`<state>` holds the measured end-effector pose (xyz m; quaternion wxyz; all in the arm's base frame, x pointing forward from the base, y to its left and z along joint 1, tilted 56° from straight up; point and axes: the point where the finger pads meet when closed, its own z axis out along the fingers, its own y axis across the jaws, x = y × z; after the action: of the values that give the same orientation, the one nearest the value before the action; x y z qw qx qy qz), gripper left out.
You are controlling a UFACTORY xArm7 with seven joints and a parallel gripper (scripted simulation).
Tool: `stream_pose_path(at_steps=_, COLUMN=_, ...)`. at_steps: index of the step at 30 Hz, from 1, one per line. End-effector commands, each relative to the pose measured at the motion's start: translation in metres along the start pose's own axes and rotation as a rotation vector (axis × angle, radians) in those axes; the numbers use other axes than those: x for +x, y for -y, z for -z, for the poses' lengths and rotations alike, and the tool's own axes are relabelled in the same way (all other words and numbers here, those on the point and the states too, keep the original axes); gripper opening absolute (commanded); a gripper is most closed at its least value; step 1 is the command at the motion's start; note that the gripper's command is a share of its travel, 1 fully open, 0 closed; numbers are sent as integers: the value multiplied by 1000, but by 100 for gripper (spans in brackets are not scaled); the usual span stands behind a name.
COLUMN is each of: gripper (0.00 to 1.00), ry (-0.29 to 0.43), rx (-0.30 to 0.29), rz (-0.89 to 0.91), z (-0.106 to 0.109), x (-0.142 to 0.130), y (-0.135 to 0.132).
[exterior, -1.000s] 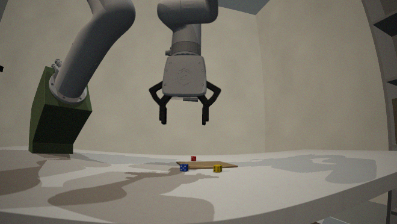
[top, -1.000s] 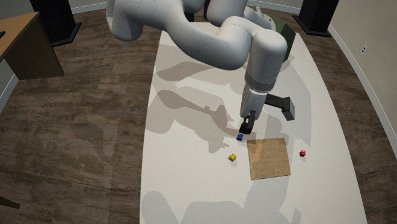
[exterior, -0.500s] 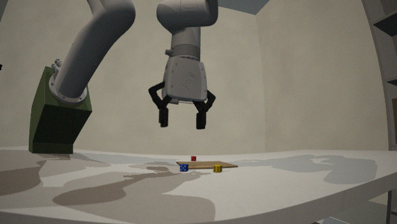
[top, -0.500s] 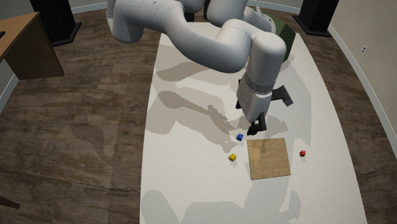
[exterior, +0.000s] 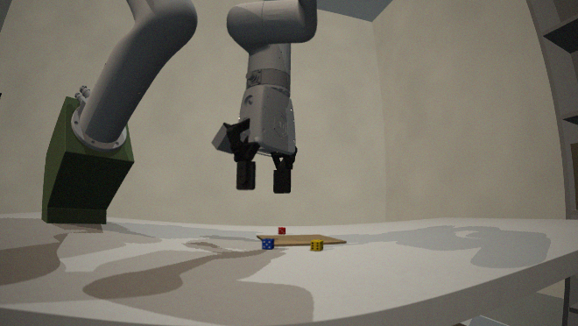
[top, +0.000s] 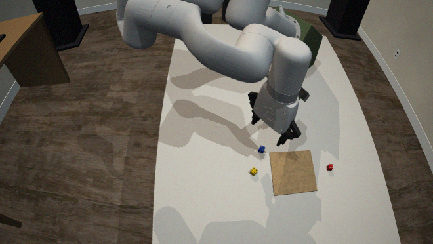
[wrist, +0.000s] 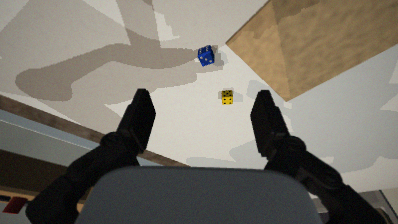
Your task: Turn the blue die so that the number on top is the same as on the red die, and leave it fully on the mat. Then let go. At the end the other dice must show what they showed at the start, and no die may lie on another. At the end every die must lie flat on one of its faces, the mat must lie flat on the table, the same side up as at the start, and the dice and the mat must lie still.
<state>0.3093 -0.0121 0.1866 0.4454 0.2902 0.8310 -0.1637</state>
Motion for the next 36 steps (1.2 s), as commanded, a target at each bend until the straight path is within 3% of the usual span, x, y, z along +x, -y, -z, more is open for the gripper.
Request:
stream_pose_path(at_steps=1, gripper=100, ry=-8, rx=-10, rz=152, z=-2, x=0, y=0)
stream_pose_path(at_steps=11, gripper=100, ry=-7, rx=-11, rz=359, z=-6, x=1, y=0)
stream_pose_path(at_steps=20, gripper=100, ry=-7, rx=-12, rz=388, z=-6, x=2, y=0)
stream_pose_path(at_steps=21, gripper=31, ry=-7, rx=-12, rz=388, z=-6, x=2, y=0)
stream_pose_path(at_steps=36, gripper=31, ry=-7, rx=-12, rz=388, z=-6, x=2, y=0)
